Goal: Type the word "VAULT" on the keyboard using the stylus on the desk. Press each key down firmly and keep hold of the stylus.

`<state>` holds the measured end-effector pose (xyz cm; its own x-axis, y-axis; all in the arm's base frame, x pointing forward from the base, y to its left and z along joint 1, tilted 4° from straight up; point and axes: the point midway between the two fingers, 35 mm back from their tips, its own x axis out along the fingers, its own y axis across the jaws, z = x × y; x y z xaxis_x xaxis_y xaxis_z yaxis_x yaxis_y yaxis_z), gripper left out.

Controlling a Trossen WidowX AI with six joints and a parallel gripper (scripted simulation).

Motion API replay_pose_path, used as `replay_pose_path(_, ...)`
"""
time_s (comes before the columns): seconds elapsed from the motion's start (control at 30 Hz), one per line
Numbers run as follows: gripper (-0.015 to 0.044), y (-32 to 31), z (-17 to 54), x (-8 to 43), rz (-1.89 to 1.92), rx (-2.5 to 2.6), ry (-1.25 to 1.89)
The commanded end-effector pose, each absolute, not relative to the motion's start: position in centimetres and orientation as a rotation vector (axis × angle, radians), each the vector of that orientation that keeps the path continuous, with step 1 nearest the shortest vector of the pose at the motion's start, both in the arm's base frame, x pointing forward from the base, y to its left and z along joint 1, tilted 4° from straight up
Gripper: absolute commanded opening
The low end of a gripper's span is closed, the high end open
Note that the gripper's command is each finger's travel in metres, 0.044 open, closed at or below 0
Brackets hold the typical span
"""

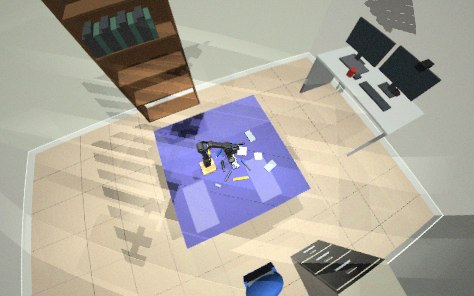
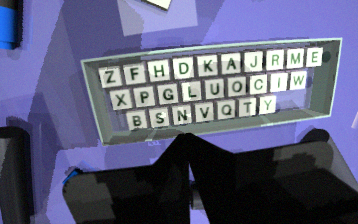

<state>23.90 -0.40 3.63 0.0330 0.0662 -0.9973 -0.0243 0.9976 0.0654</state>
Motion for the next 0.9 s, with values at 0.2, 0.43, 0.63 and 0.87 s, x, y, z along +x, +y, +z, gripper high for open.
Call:
replay_pose_path(0.2, 0.0000, -0.1, 3.8, 23.7, 0.068, 0.039, 1.540)
replay_pose_path(0.43, 0.0000, -0.5, 9.6, 23.5, 0.066, 0.040, 1.541)
replay_pose_path(0.63, 0.0000, -0.5, 9.0, 23.9, 0.060, 0.041, 1.525)
replay_pose_path(0.87, 0.0105, -0.5, 9.1, 23.8, 0.060, 0.042, 1.532)
